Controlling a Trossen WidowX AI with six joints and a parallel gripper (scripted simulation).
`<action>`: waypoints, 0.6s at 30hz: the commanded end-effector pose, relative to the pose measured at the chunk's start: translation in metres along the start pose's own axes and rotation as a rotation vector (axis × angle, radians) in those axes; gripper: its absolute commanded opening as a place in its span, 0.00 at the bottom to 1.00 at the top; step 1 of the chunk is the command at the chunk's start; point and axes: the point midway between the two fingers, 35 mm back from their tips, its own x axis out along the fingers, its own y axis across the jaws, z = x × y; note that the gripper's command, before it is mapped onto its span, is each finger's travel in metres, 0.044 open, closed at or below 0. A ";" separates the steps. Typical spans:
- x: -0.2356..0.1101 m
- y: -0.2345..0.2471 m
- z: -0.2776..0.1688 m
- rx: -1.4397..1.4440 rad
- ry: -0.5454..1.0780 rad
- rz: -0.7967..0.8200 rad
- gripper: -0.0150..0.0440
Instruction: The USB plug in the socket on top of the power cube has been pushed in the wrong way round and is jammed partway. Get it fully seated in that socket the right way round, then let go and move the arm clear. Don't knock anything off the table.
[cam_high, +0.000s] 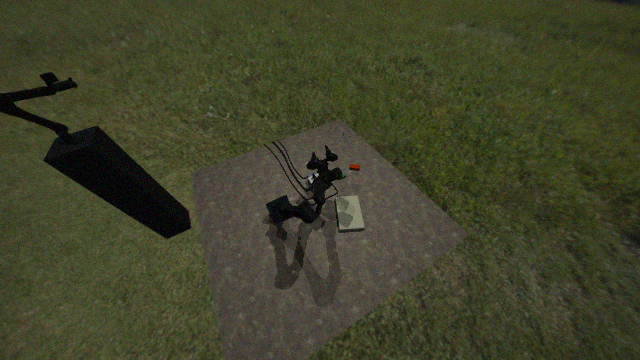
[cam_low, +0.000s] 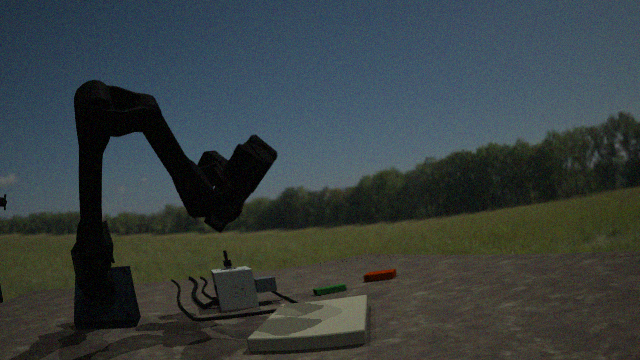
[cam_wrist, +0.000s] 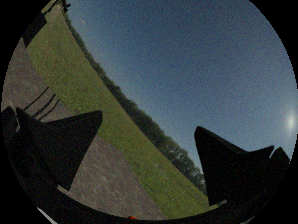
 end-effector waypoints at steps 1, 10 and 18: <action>0.035 0.038 -0.037 1.004 0.372 0.151 1.00; 0.039 0.073 -0.050 1.597 0.784 0.100 1.00; 0.031 0.100 -0.051 1.975 1.202 -0.129 1.00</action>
